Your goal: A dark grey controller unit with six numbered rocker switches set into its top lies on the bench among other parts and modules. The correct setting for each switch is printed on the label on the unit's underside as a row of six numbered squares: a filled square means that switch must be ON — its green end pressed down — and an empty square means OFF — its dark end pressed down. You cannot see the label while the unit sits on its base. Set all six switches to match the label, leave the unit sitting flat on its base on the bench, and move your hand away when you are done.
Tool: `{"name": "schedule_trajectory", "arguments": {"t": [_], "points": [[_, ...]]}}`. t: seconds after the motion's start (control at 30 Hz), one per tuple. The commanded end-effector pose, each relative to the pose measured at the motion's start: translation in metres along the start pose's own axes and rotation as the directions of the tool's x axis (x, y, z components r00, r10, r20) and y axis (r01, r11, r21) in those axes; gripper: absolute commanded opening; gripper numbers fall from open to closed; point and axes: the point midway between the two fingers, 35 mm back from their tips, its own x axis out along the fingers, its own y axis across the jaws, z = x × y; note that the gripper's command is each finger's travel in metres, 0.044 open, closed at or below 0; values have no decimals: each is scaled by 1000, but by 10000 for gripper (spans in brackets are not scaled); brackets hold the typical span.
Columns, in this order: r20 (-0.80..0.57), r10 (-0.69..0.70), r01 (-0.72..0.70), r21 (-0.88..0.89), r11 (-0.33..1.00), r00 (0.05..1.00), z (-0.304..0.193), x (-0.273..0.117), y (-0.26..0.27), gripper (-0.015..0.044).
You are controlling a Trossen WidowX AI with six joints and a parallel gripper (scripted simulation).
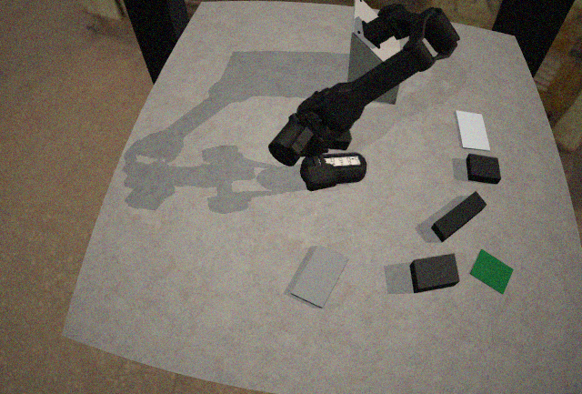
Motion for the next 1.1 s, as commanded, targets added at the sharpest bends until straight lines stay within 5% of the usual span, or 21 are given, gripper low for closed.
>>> {"name": "schedule_trajectory", "arguments": {"t": [0.0, 1.07], "points": [[-9, -10, 10, -11, 1000, 1000, 2, -9, -4, 336], [-9, -10, 10, -11, 1000, 1000, 17, -30, -3, 336]]}}
